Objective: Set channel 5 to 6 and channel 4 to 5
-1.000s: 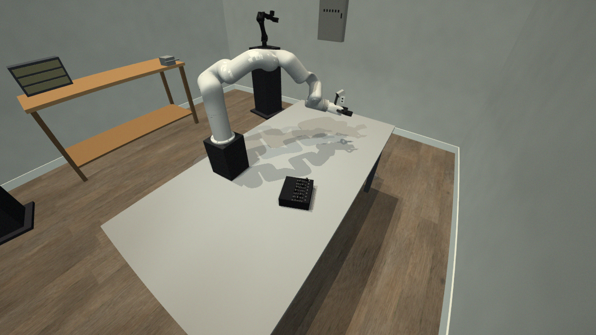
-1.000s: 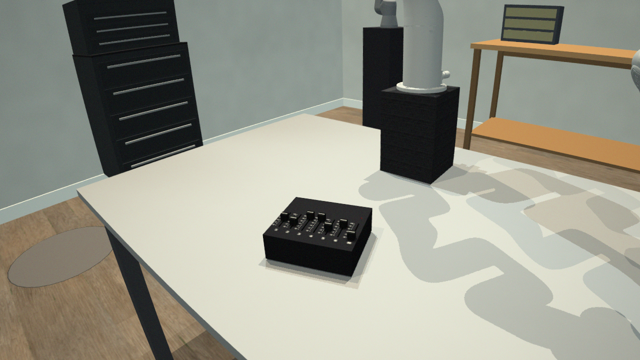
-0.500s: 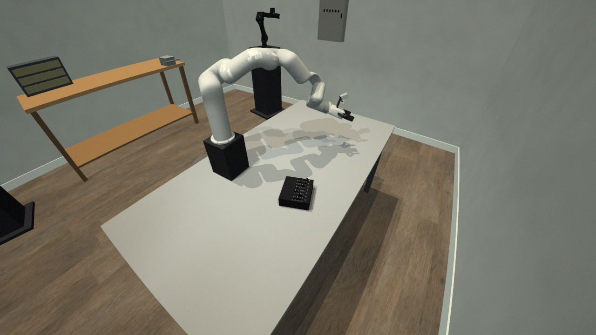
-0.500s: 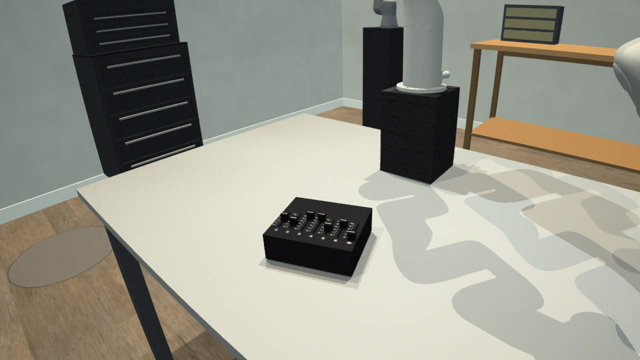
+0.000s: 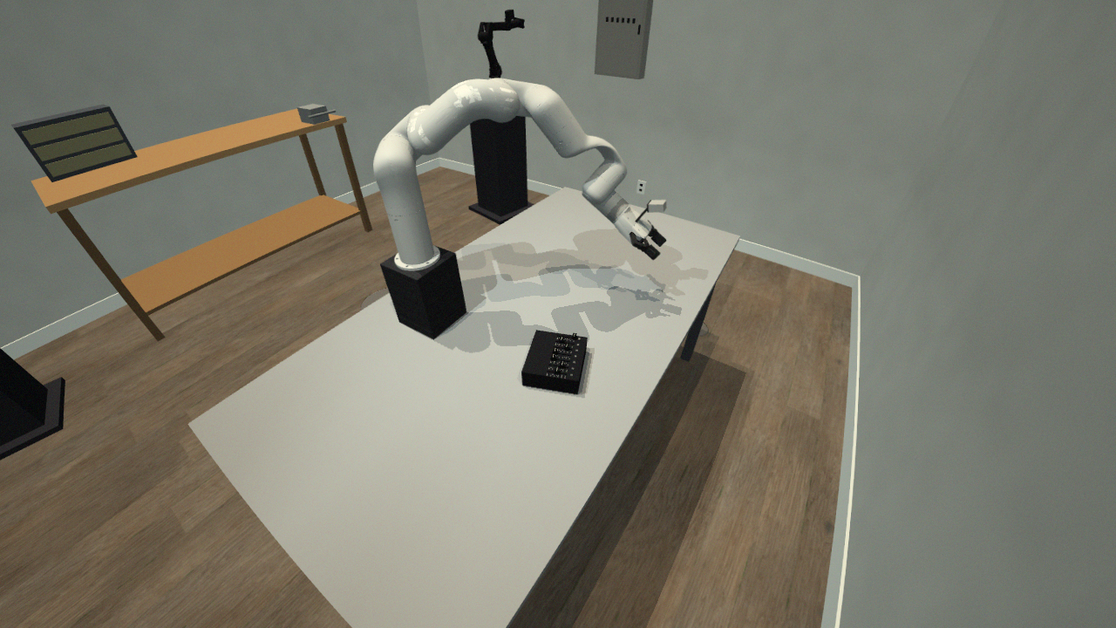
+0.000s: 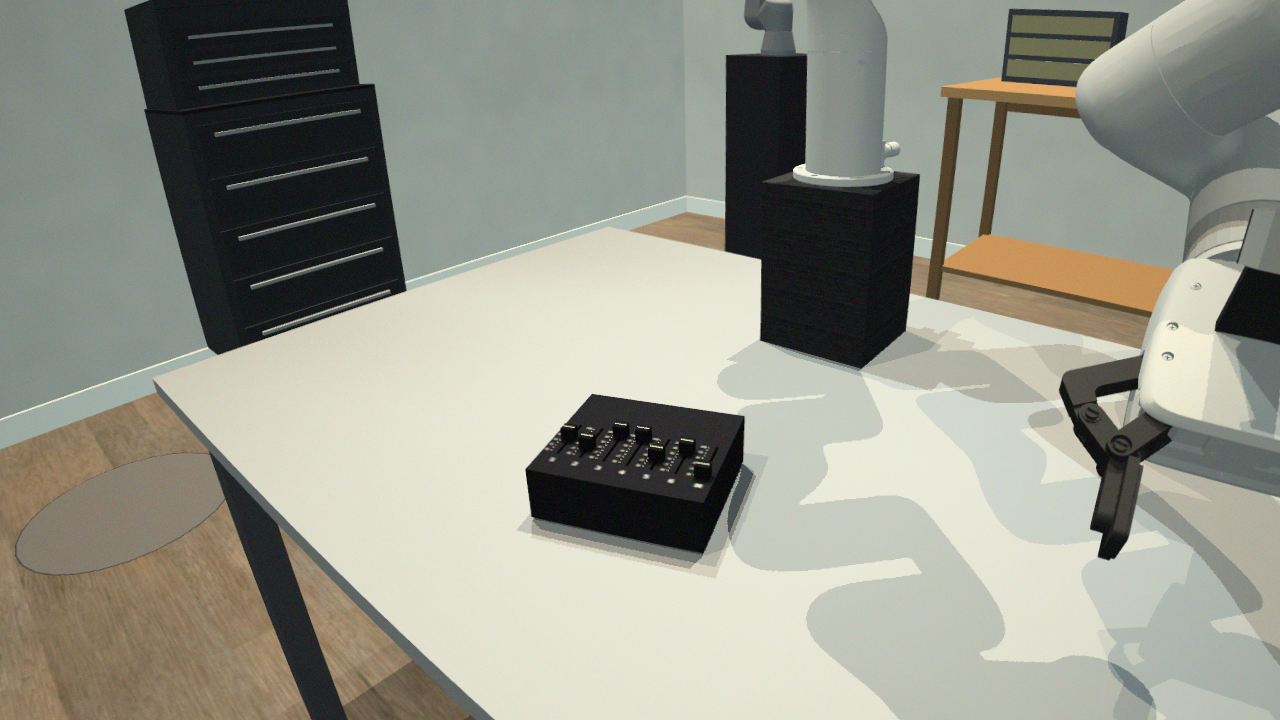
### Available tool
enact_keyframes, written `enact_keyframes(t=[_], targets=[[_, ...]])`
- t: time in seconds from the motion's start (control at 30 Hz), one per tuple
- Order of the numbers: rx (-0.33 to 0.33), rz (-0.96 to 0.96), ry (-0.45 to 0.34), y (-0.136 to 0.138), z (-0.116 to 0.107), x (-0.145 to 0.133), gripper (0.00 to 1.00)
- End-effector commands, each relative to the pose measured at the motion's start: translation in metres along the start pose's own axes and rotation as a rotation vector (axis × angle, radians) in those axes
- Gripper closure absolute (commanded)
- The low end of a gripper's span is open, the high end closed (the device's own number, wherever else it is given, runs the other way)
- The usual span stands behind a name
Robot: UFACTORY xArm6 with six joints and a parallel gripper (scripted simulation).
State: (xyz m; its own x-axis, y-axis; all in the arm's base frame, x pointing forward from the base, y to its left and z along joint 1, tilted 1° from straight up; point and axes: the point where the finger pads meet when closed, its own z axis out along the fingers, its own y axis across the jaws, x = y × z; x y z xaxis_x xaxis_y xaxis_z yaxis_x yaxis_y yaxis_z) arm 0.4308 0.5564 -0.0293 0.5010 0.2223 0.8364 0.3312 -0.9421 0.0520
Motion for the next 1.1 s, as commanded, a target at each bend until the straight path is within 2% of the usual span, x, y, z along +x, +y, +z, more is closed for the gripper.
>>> enact_keyframes(t=[0.0, 0.03, 0.07, 0.17, 0.23, 0.3, 0.33, 0.37, 0.4, 0.47, 0.5, 0.53, 0.57, 0.6, 0.63, 0.73, 0.77, 0.8, 0.83, 0.9, 0.93, 0.97, 1.07], targets=[[-0.121, 0.109, -0.110, 0.059, 0.003, -0.002, 0.00], [-0.121, 0.109, -0.110, 0.059, 0.003, -0.002, 0.00], [-0.171, 0.163, -0.157, 0.083, 0.003, -0.005, 0.00], [-0.171, 0.163, -0.157, 0.083, 0.003, -0.005, 0.00], [-0.269, 0.281, -0.253, 0.131, 0.001, -0.014, 0.00], [-0.269, 0.281, -0.253, 0.131, 0.001, -0.014, 0.00], [-0.317, 0.344, -0.300, 0.155, -0.002, -0.019, 0.00], [-0.317, 0.344, -0.300, 0.155, -0.002, -0.019, 0.00], [-0.363, 0.410, -0.346, 0.177, -0.006, -0.024, 0.00], [-0.363, 0.410, -0.346, 0.177, -0.006, -0.024, 0.00], [-0.407, 0.478, -0.391, 0.199, -0.010, -0.029, 0.00], [-0.407, 0.478, -0.391, 0.199, -0.010, -0.029, 0.00], [-0.449, 0.548, -0.434, 0.219, -0.016, -0.035, 0.00], [-0.449, 0.548, -0.434, 0.219, -0.016, -0.035, 0.00], [-0.488, 0.619, -0.475, 0.238, -0.022, -0.040, 0.00], [-0.488, 0.619, -0.475, 0.238, -0.022, -0.040, 0.00], [-0.526, 0.690, -0.512, 0.256, -0.029, -0.045, 0.00], [-0.526, 0.690, -0.512, 0.256, -0.029, -0.045, 0.00], [-0.561, 0.763, -0.548, 0.273, -0.036, -0.050, 0.00], [-0.561, 0.763, -0.548, 0.273, -0.036, -0.050, 0.00], [-0.593, 0.834, -0.580, 0.288, -0.043, -0.055, 0.00], [-0.593, 0.834, -0.580, 0.288, -0.043, -0.055, 0.00], [-0.651, 0.975, -0.634, 0.316, -0.058, -0.064, 0.00]])
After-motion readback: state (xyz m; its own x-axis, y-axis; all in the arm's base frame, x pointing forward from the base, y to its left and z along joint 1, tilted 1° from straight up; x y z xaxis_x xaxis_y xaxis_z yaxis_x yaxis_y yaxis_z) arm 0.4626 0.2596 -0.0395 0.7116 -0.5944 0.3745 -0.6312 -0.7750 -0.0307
